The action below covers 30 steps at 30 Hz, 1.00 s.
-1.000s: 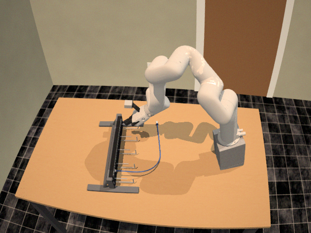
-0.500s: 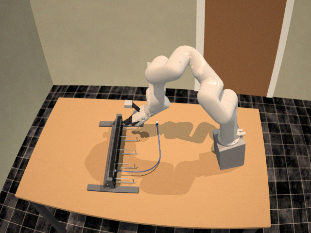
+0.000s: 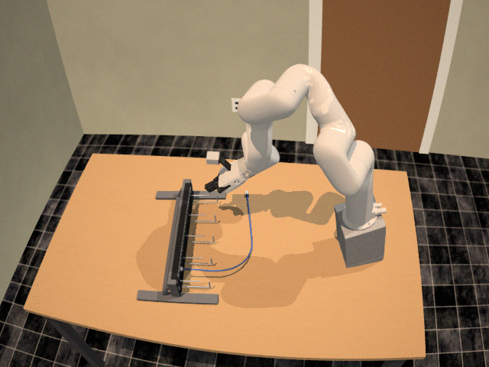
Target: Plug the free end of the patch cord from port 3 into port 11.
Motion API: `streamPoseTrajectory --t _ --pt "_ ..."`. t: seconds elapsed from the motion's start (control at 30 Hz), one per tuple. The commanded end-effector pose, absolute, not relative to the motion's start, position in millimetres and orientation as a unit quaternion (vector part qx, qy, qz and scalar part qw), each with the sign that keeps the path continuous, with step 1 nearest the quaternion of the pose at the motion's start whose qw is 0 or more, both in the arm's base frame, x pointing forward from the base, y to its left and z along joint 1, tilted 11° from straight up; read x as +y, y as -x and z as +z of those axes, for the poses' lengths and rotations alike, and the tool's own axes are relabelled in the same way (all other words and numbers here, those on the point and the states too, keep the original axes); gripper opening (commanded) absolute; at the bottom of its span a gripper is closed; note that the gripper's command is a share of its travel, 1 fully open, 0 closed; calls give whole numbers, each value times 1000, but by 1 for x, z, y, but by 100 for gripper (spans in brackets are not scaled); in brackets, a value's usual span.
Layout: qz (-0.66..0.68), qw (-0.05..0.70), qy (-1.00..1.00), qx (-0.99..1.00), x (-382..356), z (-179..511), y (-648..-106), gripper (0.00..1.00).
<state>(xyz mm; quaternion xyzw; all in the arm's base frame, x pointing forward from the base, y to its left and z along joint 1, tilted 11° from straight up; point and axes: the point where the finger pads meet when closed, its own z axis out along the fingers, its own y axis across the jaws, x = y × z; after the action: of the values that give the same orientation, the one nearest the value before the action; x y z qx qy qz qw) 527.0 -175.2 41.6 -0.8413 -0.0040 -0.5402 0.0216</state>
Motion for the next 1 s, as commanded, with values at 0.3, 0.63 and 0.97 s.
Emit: streamPoseTrajectory --t 0.3,0.63,0.97 --pt "-542 21 840 -5 -179 79 -452 0" --pt "-540 22 841 -7 -179 81 -447 0" --pt "-476 42 869 -129 -162 51 -436 0"
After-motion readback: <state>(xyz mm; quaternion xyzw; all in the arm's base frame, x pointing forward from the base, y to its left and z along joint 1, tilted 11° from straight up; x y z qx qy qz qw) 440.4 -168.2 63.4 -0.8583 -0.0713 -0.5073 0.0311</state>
